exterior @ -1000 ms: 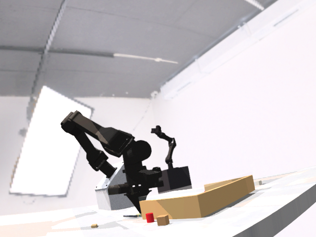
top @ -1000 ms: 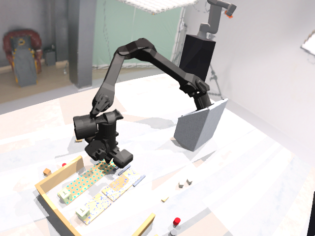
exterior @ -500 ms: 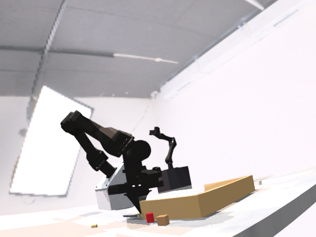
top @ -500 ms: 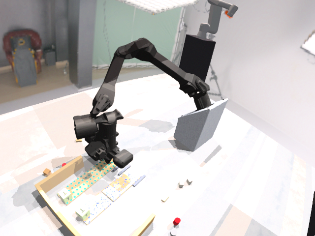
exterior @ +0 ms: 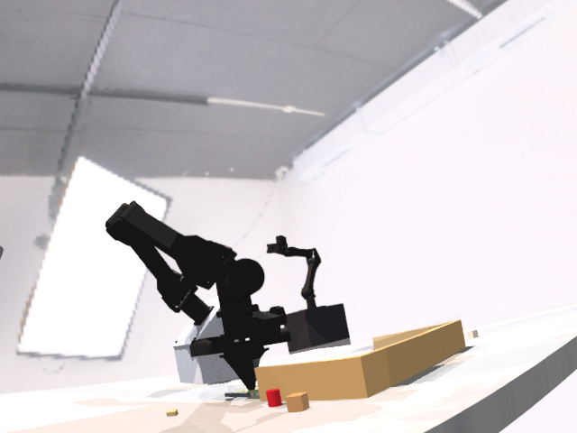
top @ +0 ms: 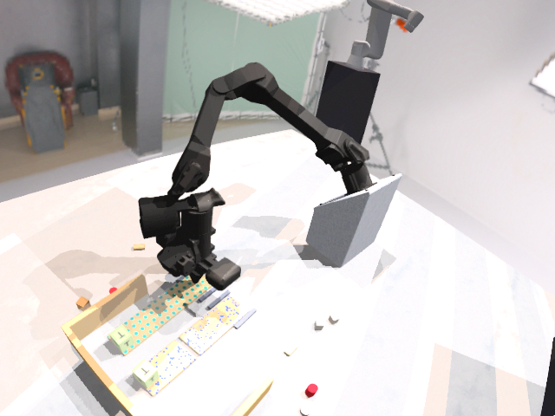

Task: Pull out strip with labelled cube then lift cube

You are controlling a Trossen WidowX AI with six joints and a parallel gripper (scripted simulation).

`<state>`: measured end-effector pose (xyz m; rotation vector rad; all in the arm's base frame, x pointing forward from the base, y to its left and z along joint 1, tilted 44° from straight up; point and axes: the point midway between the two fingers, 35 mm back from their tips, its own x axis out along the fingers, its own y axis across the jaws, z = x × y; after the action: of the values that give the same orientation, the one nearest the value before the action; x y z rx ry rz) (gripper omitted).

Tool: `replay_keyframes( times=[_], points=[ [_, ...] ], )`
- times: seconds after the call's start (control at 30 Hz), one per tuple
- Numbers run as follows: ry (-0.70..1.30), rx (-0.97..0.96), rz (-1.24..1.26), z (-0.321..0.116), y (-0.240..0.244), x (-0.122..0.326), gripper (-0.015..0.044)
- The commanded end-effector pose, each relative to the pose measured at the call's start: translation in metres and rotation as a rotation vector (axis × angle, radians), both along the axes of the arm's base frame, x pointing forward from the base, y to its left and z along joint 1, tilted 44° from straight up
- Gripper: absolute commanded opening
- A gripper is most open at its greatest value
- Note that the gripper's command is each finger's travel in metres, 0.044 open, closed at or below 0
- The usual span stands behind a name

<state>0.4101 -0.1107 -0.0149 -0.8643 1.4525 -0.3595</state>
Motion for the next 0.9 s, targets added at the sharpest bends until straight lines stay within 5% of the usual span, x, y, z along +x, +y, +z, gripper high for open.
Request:
replay_keyframes(
  times=[0.0, 0.87],
  points=[
    [0.019, 0.000, -0.007, -0.003, -0.006, -0.012, 0.0000],
    [0.021, -0.001, -0.007, 0.000, -0.018, -0.049, 0.0000]
  ],
)
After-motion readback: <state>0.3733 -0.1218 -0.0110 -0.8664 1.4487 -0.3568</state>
